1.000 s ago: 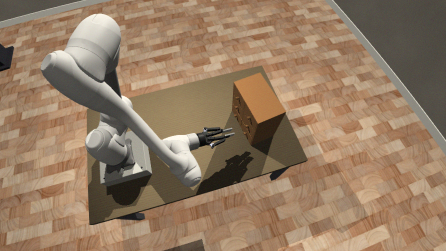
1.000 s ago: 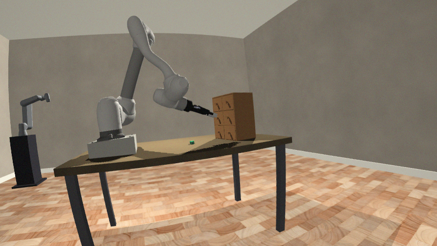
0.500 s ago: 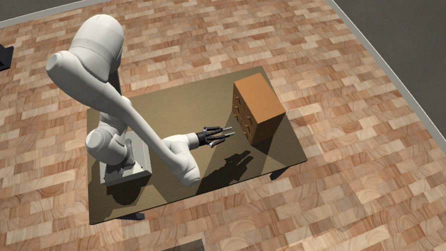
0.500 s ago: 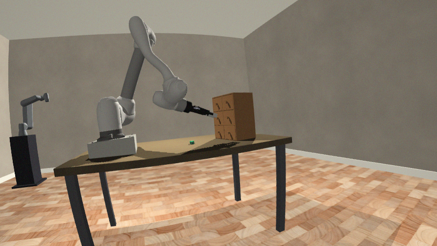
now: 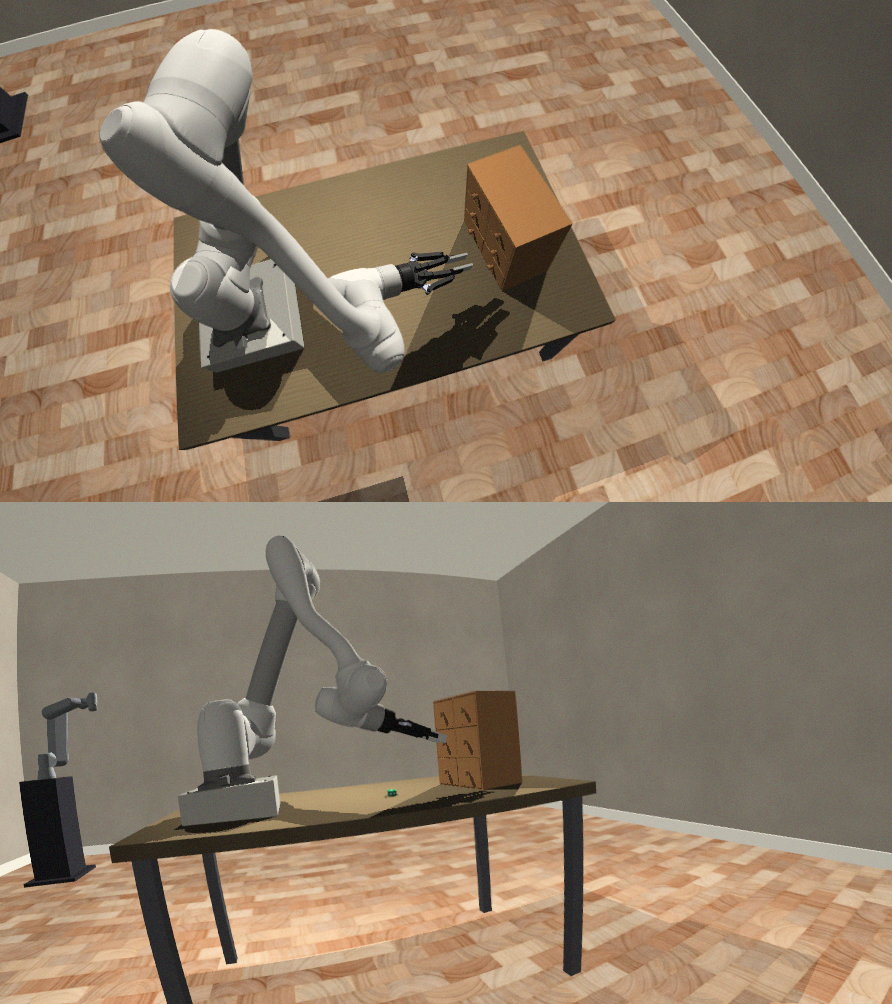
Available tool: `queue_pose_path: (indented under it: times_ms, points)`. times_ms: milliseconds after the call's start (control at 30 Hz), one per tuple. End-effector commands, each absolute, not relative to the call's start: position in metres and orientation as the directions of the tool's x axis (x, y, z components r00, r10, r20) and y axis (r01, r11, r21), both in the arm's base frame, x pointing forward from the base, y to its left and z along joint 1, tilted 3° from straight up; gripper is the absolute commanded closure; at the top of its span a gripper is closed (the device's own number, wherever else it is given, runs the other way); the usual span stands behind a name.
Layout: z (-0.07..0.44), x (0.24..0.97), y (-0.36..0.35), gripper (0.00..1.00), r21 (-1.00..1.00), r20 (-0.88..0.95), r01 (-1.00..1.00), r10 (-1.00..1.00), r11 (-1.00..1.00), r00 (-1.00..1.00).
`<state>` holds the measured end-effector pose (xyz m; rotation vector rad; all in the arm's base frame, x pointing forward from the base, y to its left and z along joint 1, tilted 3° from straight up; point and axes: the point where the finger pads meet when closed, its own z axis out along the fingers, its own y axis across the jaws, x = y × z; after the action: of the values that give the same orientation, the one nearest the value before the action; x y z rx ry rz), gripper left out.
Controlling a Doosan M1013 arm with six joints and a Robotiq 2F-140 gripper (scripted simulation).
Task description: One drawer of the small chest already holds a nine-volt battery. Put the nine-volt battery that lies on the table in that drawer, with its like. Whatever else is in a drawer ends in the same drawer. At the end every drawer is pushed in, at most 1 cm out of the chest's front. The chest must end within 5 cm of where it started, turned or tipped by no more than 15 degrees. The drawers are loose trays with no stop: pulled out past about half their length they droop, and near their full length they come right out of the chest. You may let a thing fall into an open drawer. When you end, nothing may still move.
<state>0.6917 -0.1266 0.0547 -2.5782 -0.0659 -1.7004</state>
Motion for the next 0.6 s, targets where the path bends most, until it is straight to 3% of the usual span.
queue_pose_path:
  times_ms: [0, 567]
  points:
    - [0.053, 0.696, -0.126, 0.80, -0.020, 0.919, 0.064, 0.007, -0.998, 0.393]
    - [0.037, 0.739, -0.123, 0.80, -0.020, 0.919, 0.064, 0.007, -0.998, 0.393]
